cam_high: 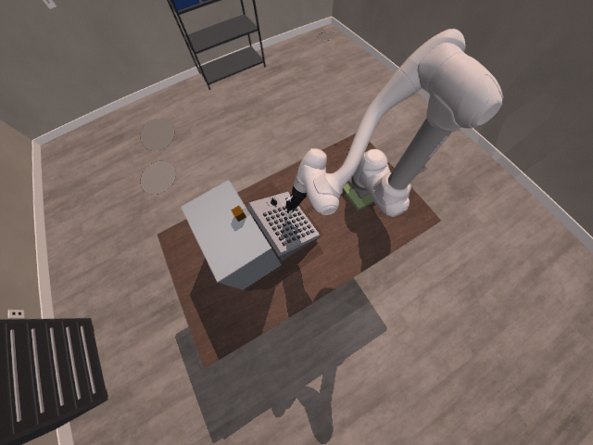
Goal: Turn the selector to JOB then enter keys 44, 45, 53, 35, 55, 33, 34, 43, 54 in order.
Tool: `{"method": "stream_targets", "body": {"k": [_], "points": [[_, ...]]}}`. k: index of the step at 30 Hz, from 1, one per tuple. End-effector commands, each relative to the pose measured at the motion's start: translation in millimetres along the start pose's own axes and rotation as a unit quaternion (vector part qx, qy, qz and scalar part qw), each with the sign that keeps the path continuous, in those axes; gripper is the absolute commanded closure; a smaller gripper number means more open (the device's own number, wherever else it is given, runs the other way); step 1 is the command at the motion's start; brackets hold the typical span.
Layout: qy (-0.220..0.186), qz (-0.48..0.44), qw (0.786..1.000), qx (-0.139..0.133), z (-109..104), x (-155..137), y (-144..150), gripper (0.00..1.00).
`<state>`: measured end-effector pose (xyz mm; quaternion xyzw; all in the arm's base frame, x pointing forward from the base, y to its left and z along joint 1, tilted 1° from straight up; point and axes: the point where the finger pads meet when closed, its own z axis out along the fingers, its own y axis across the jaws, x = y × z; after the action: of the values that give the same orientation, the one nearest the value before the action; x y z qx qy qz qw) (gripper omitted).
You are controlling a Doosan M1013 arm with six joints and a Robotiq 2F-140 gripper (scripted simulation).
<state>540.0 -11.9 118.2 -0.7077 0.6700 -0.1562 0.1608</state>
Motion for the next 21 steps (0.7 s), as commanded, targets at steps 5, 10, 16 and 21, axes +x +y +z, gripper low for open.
{"method": "stream_targets", "body": {"k": [5, 10, 16, 21], "points": [[0.000, 0.000, 1.000, 0.000, 7.2, 0.0, -0.1, 1.00], [0.000, 0.000, 1.000, 0.000, 10.4, 0.0, -0.1, 1.00], [0.000, 0.000, 1.000, 0.000, 10.5, 0.0, -0.1, 1.00], [0.000, 0.000, 1.000, 0.000, 10.5, 0.0, -0.1, 1.00]]}}
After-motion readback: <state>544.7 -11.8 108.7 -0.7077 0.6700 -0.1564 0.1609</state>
